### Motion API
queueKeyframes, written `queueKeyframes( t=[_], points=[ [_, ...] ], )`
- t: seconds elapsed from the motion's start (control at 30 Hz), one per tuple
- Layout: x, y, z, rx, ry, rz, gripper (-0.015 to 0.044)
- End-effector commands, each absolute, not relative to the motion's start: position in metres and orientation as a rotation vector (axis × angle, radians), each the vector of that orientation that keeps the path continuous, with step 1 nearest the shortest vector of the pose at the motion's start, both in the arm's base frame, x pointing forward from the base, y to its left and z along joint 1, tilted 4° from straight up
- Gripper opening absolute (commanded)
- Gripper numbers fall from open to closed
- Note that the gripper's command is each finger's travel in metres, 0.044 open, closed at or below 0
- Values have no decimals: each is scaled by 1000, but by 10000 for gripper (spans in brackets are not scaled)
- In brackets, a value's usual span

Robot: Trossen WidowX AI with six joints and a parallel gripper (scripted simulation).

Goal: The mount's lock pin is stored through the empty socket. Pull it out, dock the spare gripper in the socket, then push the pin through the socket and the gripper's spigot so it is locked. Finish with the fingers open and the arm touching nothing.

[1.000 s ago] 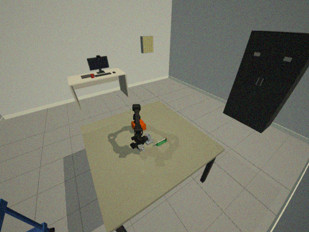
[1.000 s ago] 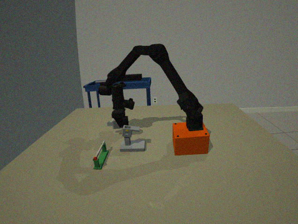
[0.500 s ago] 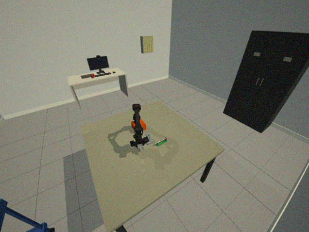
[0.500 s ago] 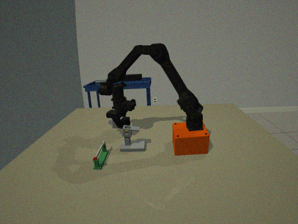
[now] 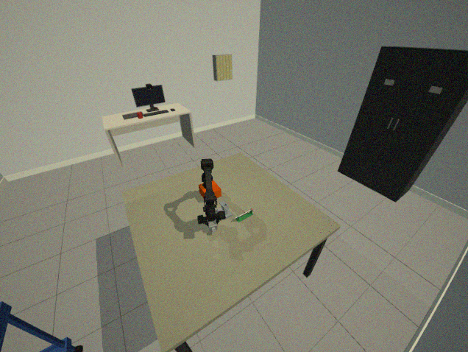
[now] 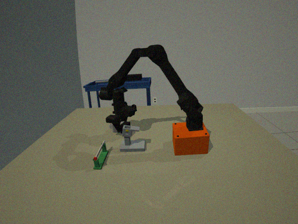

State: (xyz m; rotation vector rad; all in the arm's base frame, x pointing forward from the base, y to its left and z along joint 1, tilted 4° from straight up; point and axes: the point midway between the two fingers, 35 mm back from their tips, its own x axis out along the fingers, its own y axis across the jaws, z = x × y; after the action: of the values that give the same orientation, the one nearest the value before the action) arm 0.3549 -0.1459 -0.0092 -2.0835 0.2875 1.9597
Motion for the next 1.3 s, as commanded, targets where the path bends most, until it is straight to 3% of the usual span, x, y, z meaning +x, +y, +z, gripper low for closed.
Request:
queueKeyframes(
  t=[0.0, 0.4, 0.97, 1.27],
  points=[
    [354, -145, -15, -2078, 295, 1956, 0],
    [356, -145, -30, -2078, 295, 1956, 0],
    [356, -145, -26, -2080, 291, 1958, 440],
    [351, -144, -7, -2062, 289, 1972, 440]
  ],
)
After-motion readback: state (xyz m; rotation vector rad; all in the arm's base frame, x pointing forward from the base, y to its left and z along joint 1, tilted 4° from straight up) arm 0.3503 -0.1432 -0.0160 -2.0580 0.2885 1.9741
